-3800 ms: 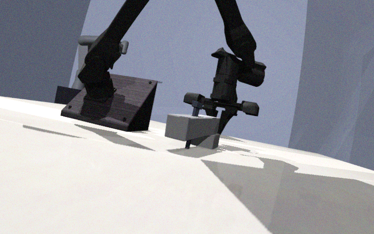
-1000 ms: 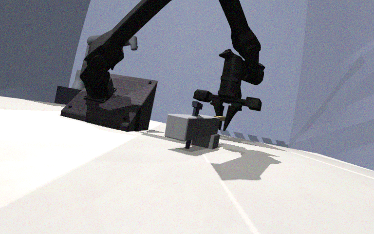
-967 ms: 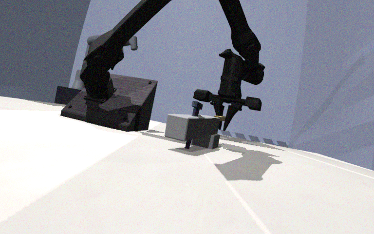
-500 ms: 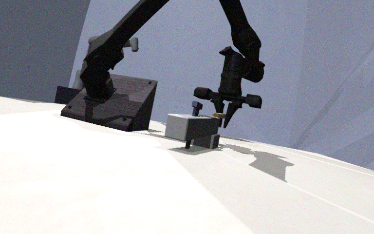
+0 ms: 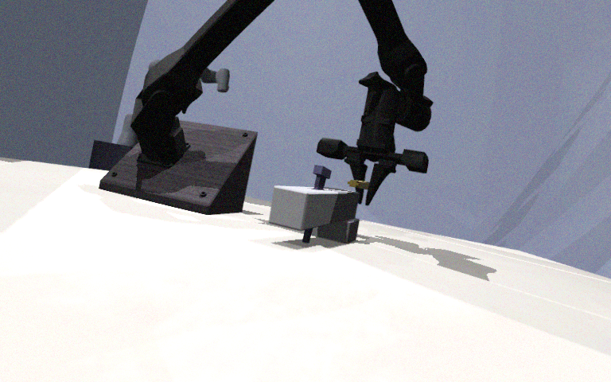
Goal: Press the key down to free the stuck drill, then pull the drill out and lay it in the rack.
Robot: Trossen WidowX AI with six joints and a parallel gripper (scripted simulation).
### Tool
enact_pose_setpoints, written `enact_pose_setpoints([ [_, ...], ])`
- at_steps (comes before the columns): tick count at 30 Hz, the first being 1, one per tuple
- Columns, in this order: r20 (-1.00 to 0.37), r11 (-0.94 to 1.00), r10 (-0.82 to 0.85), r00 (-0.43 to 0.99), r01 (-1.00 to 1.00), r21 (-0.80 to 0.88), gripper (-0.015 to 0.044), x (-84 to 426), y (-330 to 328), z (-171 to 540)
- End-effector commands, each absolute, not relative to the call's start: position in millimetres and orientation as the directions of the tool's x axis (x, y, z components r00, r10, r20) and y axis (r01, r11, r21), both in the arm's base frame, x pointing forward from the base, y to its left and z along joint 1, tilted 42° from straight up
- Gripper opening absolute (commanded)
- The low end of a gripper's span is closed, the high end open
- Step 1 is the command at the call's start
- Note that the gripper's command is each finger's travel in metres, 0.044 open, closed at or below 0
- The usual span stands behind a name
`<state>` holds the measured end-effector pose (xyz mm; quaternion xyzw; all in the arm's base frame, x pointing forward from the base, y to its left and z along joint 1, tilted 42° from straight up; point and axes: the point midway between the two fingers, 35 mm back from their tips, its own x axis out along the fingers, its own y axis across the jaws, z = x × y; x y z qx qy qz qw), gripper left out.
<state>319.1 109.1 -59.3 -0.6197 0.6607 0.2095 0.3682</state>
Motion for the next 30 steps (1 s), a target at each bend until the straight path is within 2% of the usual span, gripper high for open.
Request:
enact_pose_setpoints([
  [1,-0.748,0.145,-0.662,0.041,-0.973,-0.182,0.0,319.2,111.9,-57.4],
  [30,-0.749,0.145,-0.662,0.041,-0.973,-0.181,0.0,318.5,120.1,-50.3],
])
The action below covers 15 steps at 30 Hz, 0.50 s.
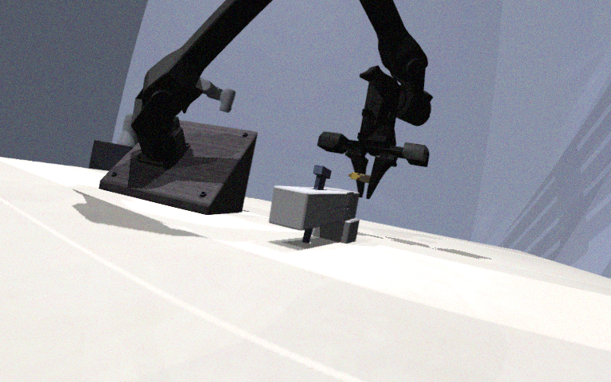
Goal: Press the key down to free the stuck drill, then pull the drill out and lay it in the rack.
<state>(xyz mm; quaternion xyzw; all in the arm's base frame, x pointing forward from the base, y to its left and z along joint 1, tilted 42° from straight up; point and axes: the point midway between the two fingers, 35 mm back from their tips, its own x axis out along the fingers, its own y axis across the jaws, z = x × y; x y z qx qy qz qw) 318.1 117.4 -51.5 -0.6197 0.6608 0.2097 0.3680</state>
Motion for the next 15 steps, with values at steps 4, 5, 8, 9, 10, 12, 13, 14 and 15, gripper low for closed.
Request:
enact_pose_setpoints([
  [4,-0.749,0.145,-0.661,0.041,-0.973,-0.181,0.0,318.5,121.3,-49.5],
  [5,-0.749,0.145,-0.661,0.041,-0.973,-0.181,0.0,318.5,121.6,-49.2],
  [8,-0.749,0.145,-0.661,0.041,-0.973,-0.181,0.0,318.1,122.2,-49.2],
  [9,-0.749,0.145,-0.661,0.041,-0.973,-0.181,0.0,317.0,122.2,-49.8],
  [10,-0.749,0.145,-0.661,0.041,-0.973,-0.181,0.0,315.8,122.2,-50.5],
  [12,-0.749,0.145,-0.661,0.04,-0.973,-0.181,0.0,311.9,122.5,-52.6],
  [13,-0.749,0.145,-0.661,0.04,-0.973,-0.181,0.0,310.2,122.8,-53.4],
  [14,-0.749,0.145,-0.661,0.04,-0.973,-0.181,0.0,308.5,123.1,-54.4],
  [15,-0.749,0.145,-0.661,0.04,-0.973,-0.181,0.0,307.0,123.3,-55.2],
])
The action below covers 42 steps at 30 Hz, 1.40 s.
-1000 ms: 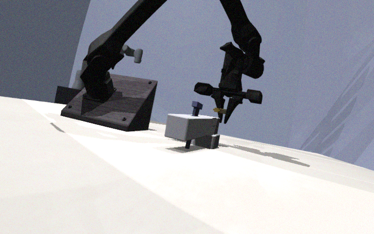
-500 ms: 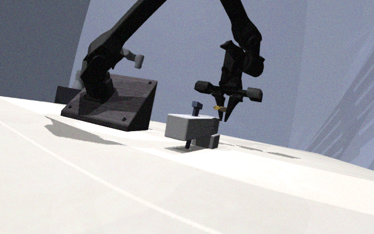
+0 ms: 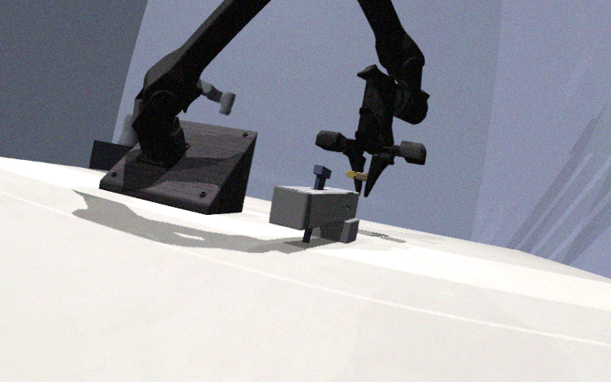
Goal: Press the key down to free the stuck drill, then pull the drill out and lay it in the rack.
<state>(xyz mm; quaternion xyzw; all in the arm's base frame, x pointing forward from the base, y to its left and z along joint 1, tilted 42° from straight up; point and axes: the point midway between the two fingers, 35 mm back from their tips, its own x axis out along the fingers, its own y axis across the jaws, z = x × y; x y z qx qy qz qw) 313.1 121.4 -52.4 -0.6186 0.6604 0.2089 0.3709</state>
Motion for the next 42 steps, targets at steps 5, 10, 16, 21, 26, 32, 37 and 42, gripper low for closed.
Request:
enact_pose_setpoints([
  [5,-0.749,0.145,-0.661,0.04,-0.973,-0.18,0.0,298.6,124.5,-59.6],
  [10,-0.75,0.145,-0.661,0.04,-0.973,-0.18,0.0,290.2,126.2,-63.9],
  [16,-0.75,0.146,-0.66,0.039,-0.973,-0.179,0.0,280.2,128.6,-68.8],
  [21,-0.75,0.146,-0.66,0.039,-0.973,-0.179,0.0,271.9,130.9,-72.7],
  [26,-0.75,0.146,-0.66,0.039,-0.973,-0.178,0.0,263.7,133.4,-76.3],
  [32,-0.751,0.146,-0.66,0.038,-0.973,-0.178,0.0,253.9,136.8,-80.6],
  [37,-0.751,0.146,-0.659,0.038,-0.973,-0.177,0.0,250.1,136.9,-83.6],
  [42,-0.751,0.146,-0.66,0.038,-0.973,-0.178,0.0,250.9,130.0,-92.6],
])
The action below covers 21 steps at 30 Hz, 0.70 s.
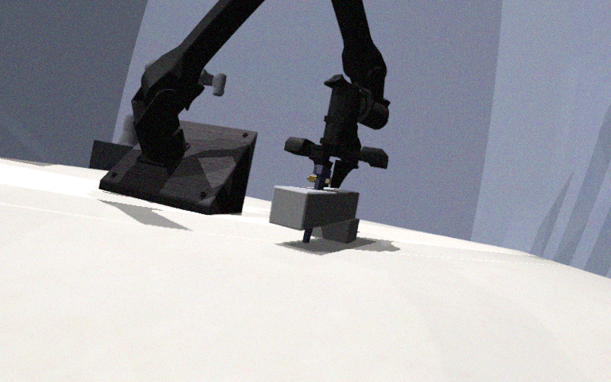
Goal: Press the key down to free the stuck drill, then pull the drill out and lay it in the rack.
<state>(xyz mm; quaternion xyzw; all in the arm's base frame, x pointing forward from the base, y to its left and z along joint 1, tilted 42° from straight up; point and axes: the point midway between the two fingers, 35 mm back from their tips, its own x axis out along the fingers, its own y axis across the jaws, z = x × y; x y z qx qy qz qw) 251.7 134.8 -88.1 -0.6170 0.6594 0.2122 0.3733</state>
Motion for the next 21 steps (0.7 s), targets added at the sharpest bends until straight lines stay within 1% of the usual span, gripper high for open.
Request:
enact_pose_setpoints([
  [1,-0.751,0.146,-0.66,0.038,-0.973,-0.178,0.0,250.9,128.9,-94.1],
  [21,-0.75,0.145,-0.661,0.039,-0.973,-0.178,0.0,251.5,113.0,-112.3],
])
